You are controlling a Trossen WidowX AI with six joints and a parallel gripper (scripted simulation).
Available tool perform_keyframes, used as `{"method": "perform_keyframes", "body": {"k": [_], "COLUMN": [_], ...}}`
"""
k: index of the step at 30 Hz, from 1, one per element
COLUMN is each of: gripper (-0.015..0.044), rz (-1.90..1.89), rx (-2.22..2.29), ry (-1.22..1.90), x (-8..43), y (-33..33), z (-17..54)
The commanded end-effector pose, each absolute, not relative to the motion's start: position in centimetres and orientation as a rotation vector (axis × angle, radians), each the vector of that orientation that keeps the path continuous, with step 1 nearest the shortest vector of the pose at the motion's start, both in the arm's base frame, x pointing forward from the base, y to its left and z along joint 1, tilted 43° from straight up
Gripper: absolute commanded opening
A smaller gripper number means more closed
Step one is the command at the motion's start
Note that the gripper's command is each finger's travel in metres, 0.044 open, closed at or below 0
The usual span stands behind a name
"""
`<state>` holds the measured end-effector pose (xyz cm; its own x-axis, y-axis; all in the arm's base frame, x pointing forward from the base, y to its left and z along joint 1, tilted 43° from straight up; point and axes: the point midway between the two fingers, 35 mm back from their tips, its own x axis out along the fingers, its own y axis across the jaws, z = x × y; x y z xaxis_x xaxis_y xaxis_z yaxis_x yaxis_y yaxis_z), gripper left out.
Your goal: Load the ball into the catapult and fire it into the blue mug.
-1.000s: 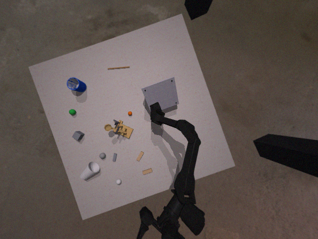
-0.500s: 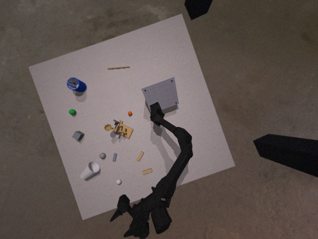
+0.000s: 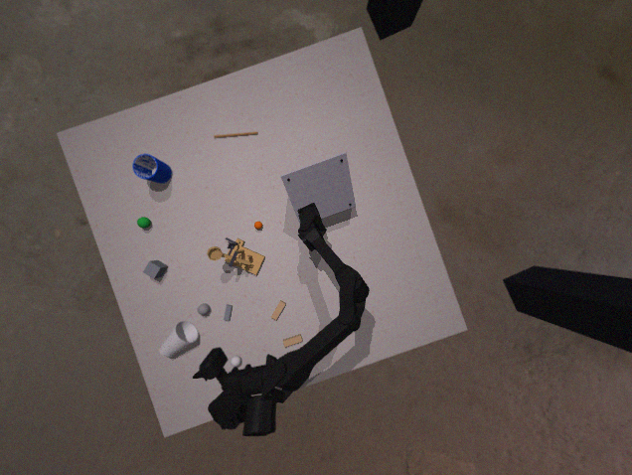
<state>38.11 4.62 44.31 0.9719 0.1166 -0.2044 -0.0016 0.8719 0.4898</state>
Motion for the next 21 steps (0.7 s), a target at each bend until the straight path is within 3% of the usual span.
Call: {"method": "perform_keyframes", "body": {"k": [1, 21], "gripper": [0.0440, 0.0440], "rz": [0.046, -0.016], "rx": [0.501, 0.636], "ry": [0.353, 0.965], "x": [39.6, 40.5], "y": [4.0, 0.3], "z": [40.6, 22.9]}}
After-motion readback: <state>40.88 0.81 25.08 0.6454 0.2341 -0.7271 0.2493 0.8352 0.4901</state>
